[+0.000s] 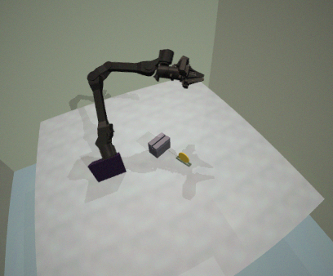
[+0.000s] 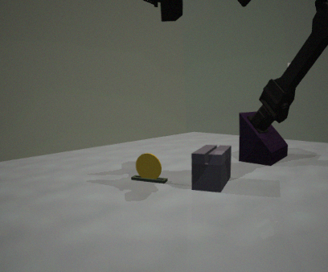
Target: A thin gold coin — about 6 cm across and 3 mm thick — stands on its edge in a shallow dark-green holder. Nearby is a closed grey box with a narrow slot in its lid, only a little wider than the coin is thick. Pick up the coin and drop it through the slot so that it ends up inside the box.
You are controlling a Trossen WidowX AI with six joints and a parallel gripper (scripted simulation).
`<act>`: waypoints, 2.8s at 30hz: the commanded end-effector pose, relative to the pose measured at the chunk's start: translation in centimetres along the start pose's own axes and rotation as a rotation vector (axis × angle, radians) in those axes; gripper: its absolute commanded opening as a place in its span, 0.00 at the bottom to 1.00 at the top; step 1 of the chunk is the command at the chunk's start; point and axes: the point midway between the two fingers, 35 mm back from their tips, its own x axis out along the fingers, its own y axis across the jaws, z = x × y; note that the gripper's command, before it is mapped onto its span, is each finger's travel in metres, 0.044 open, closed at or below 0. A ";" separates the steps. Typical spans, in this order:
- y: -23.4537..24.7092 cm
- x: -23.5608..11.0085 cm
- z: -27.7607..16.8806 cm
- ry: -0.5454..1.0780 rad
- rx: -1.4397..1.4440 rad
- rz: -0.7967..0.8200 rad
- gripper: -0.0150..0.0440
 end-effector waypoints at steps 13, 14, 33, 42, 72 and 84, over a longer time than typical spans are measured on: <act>2.6 4.4 -22.5 1.020 0.509 0.359 0.53; 2.9 4.0 -23.9 1.111 0.581 0.378 0.53; 7.2 1.1 -30.0 1.585 1.029 0.428 0.53; 8.4 1.0 -30.9 1.585 1.030 0.429 0.53; 12.2 1.2 -33.6 1.585 1.030 0.429 0.53; 13.7 1.1 -34.8 1.586 1.030 0.431 0.53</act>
